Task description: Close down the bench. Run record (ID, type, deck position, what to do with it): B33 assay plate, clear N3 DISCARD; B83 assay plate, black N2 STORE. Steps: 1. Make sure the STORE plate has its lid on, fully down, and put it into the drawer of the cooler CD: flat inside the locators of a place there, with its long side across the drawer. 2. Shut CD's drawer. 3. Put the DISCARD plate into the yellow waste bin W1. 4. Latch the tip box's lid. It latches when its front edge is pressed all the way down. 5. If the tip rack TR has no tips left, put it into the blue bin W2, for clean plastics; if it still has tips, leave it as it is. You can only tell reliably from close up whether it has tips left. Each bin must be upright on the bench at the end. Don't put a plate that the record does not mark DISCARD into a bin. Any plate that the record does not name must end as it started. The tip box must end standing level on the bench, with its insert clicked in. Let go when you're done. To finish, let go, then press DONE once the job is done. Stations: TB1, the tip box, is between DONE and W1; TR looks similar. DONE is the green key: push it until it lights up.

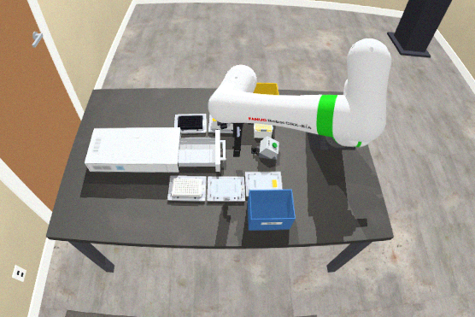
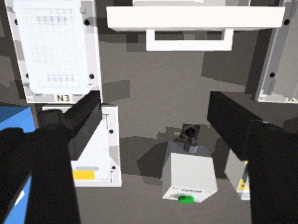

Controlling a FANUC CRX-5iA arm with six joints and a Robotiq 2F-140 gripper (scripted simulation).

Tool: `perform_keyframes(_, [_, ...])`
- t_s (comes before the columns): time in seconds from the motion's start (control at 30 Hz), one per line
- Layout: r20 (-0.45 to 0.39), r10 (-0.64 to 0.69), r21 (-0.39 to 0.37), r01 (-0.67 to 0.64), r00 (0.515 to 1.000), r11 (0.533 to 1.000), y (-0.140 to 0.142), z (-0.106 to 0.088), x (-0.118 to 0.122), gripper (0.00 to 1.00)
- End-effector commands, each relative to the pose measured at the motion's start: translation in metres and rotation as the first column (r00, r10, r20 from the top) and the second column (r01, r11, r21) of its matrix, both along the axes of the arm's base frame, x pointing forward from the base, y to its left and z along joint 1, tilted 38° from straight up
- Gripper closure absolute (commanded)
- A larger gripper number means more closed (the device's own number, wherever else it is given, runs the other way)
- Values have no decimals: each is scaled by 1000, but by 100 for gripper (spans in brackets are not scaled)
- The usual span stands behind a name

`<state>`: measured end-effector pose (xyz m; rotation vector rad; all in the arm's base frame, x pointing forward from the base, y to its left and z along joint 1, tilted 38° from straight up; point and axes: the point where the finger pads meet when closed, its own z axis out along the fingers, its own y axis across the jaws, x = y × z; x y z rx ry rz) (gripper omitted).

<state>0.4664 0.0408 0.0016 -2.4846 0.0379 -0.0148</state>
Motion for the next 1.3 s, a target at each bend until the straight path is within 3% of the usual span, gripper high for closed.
perform_keyframes(0.0, [2, -1, -1, 1, 1000, 1000, 10, 9, -13, 30])
perform_keyframes(1.27, [1, -1, -1, 1, 1000, 1000, 83, 69, -111, 30])
